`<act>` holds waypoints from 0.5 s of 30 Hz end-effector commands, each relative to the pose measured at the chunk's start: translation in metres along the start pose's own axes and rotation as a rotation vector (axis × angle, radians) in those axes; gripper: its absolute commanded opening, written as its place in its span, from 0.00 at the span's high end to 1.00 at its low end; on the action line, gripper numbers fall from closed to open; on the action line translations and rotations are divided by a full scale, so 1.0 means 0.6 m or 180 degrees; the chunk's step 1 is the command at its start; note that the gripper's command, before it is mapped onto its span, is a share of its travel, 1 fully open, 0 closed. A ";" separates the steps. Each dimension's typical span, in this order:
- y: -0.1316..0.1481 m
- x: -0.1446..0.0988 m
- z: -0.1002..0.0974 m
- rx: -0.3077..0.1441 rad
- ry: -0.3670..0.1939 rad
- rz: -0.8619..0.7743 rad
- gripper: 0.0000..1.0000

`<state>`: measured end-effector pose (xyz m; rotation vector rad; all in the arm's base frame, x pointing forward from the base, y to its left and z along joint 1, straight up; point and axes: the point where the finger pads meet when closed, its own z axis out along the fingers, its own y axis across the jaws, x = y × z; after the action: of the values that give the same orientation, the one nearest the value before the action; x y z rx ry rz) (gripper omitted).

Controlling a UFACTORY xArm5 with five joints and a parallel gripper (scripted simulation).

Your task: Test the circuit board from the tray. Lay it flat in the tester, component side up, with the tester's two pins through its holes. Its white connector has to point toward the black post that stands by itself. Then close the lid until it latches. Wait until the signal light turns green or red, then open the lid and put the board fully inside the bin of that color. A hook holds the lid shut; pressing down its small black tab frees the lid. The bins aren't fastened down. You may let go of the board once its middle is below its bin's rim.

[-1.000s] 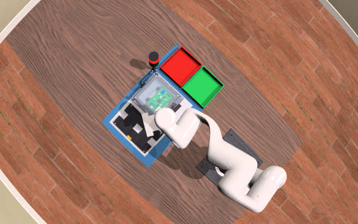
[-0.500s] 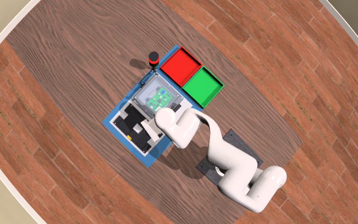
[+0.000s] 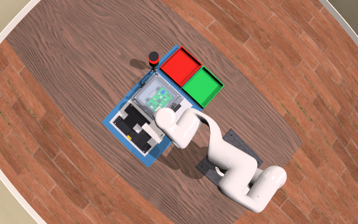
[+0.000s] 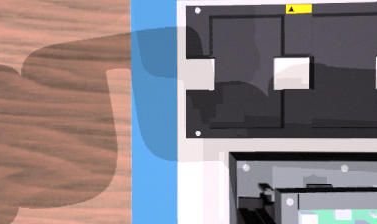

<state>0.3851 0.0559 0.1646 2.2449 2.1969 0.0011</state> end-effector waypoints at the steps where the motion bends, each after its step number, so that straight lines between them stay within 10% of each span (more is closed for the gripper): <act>1: 0.002 0.000 -0.002 -0.0012 0.0002 -0.0026 1.00; 6: 0.002 0.000 -0.002 -0.0012 0.0002 -0.0026 1.00; 7: 0.002 0.000 -0.002 -0.0012 0.0002 -0.0026 0.72; 15: 0.002 0.000 -0.002 -0.0012 0.0002 -0.0026 0.72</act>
<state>0.3851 0.0559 0.1646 2.2359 2.2060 0.0011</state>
